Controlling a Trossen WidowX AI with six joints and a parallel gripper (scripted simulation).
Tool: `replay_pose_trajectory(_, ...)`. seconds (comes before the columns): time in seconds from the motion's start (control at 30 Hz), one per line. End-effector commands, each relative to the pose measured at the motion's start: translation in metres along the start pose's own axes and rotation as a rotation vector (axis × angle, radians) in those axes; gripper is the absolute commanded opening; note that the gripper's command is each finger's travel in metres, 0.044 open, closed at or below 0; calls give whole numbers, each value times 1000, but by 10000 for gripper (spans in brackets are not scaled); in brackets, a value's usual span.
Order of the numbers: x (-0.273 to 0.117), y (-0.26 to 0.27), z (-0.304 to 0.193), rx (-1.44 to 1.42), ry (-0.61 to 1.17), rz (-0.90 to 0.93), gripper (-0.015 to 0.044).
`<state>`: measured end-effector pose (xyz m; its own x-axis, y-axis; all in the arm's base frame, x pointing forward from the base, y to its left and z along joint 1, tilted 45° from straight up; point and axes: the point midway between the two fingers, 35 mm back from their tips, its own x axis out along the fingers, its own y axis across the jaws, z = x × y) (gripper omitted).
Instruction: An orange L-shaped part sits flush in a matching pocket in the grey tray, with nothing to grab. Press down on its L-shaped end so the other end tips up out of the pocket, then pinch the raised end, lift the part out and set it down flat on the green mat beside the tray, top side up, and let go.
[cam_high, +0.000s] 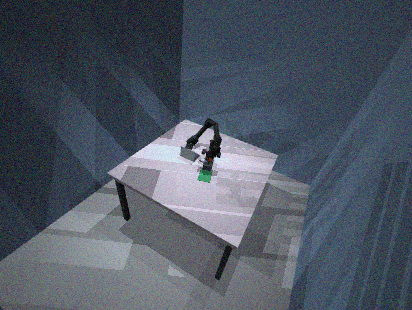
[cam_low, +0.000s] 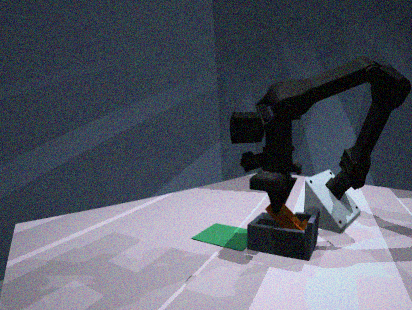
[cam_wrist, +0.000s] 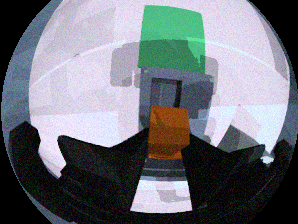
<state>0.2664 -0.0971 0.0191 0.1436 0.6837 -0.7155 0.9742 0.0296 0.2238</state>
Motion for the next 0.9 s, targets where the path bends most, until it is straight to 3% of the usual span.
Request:
replay_pose_trajectory(0.0, -7, 1, -1, -3, 0, 1, 0)
replay_pose_trajectory(0.87, -48, 1, 0, -1, 0, 0, 0)
